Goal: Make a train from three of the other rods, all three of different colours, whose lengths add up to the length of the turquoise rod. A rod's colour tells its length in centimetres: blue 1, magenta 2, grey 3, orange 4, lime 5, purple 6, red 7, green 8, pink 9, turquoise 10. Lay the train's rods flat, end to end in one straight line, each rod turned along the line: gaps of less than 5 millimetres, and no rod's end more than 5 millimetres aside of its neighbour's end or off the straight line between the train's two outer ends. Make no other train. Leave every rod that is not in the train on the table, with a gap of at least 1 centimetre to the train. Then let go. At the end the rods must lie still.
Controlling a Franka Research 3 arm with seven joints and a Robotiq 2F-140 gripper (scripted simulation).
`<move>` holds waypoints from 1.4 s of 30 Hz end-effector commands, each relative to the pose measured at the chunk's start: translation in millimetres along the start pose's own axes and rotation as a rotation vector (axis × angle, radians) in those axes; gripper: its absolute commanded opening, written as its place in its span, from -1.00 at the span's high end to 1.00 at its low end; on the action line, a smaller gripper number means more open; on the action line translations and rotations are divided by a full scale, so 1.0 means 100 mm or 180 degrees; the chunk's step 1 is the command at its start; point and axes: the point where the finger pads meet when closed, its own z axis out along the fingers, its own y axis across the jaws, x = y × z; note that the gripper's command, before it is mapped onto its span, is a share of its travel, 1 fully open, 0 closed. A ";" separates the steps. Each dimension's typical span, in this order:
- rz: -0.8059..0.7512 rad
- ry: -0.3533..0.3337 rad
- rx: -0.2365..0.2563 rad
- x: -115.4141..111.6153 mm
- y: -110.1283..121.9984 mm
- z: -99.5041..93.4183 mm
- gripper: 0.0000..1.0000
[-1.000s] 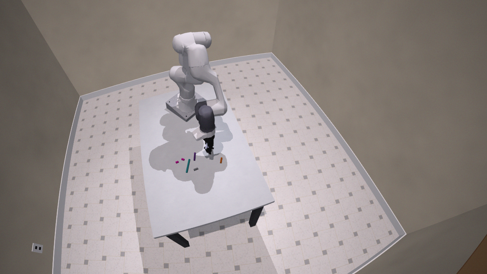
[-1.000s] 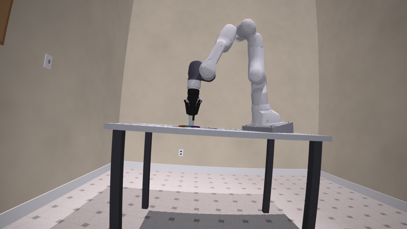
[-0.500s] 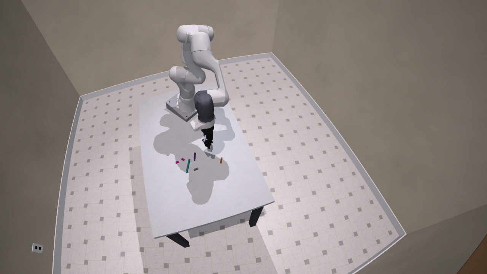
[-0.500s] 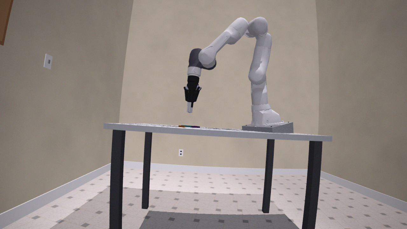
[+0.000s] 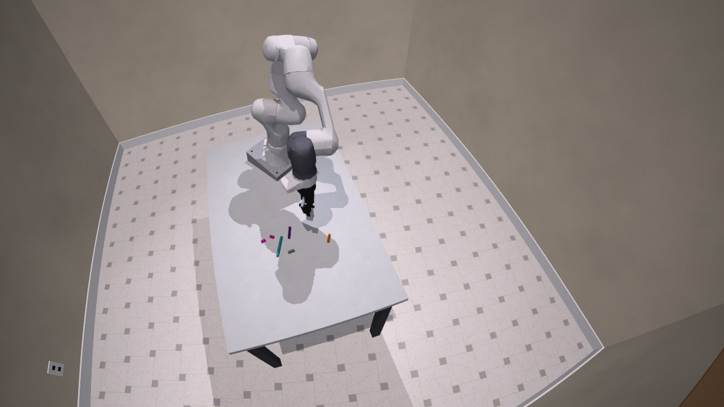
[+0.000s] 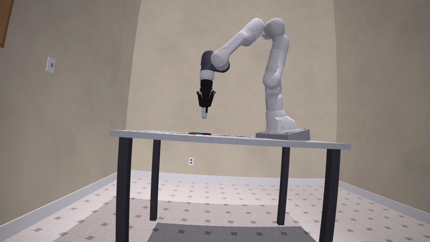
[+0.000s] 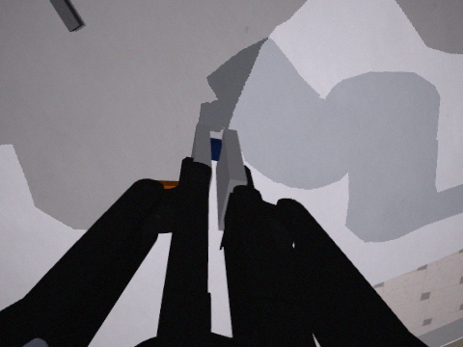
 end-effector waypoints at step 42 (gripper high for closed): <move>-0.1004 -0.0019 -0.0021 0.51 0.29 0.35 0.94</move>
